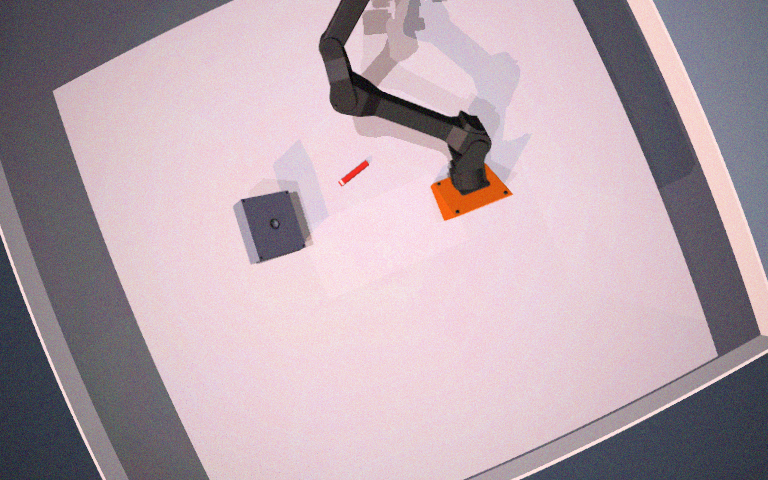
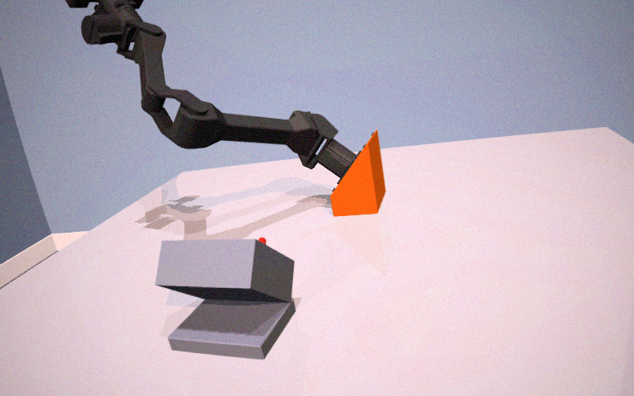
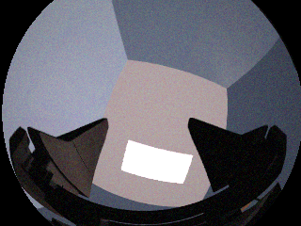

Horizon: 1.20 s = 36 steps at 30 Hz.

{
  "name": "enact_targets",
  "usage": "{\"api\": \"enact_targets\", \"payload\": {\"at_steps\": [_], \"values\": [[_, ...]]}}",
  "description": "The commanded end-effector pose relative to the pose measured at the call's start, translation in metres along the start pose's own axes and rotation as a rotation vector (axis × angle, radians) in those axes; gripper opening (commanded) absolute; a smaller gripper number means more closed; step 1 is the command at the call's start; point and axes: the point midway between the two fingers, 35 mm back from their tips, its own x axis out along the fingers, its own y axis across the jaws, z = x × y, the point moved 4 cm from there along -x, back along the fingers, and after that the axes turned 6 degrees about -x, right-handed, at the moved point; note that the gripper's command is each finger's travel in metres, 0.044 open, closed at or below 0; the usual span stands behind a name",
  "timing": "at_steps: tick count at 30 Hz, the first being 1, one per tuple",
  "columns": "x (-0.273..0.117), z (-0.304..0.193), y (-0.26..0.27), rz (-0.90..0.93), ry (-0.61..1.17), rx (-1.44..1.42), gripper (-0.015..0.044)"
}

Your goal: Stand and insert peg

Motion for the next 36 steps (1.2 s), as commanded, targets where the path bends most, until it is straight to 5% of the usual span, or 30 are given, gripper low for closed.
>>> {"api": "enact_targets", "payload": {"at_steps": [1, 16, 36], "values": [[0.0, 0.0, 0.001, 0.003, 0.002, -0.002, 0.0426], [0.003, -0.033, 0.095, 0.26, 0.2, -0.169, 0.044], [-0.03, -0.148, 0.165, 0.471, 0.64, -0.377, 0.044]]}}
